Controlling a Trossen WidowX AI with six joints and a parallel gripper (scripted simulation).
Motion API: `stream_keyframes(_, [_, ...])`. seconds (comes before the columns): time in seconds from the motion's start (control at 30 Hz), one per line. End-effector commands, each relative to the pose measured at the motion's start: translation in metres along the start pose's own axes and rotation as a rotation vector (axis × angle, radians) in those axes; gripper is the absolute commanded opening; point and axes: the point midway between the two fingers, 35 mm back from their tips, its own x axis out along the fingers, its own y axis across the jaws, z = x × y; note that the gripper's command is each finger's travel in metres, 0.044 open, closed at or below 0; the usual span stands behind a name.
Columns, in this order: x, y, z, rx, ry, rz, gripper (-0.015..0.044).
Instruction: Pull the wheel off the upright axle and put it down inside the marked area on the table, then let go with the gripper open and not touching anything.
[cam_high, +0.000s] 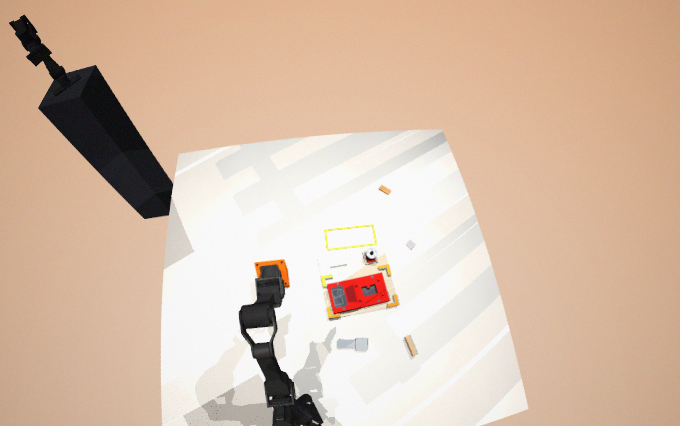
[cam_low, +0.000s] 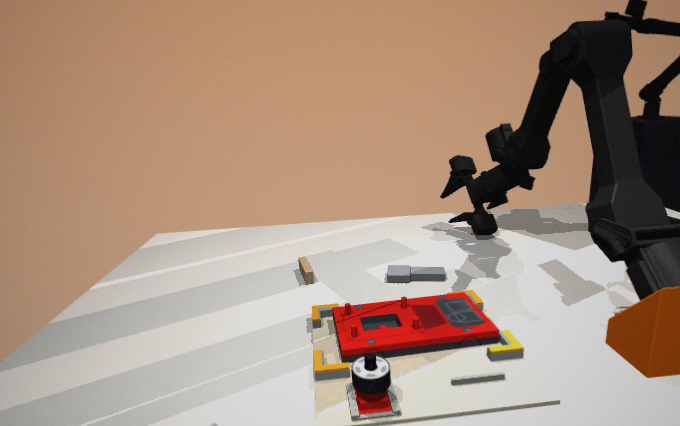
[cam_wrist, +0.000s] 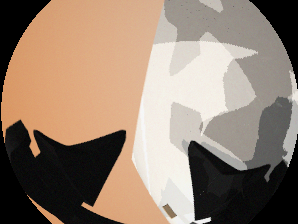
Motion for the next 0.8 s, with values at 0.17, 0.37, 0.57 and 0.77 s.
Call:
stream_keyframes(0.17, [0.027, 0.005, -0.062, -0.121, 0.142, -0.021, 0.0300])
stream_keyframes(0.37, [0.054, 0.004, -0.114, -0.237, 0.263, -0.074, 0.0300])
stream_keyframes(0.57, [0.065, -0.001, -0.176, -0.173, 0.376, -0.153, 0.0300])
stream_keyframes(0.77, [0.069, -0.023, -0.228, -0.114, 0.461, -0.278, 0.0300])
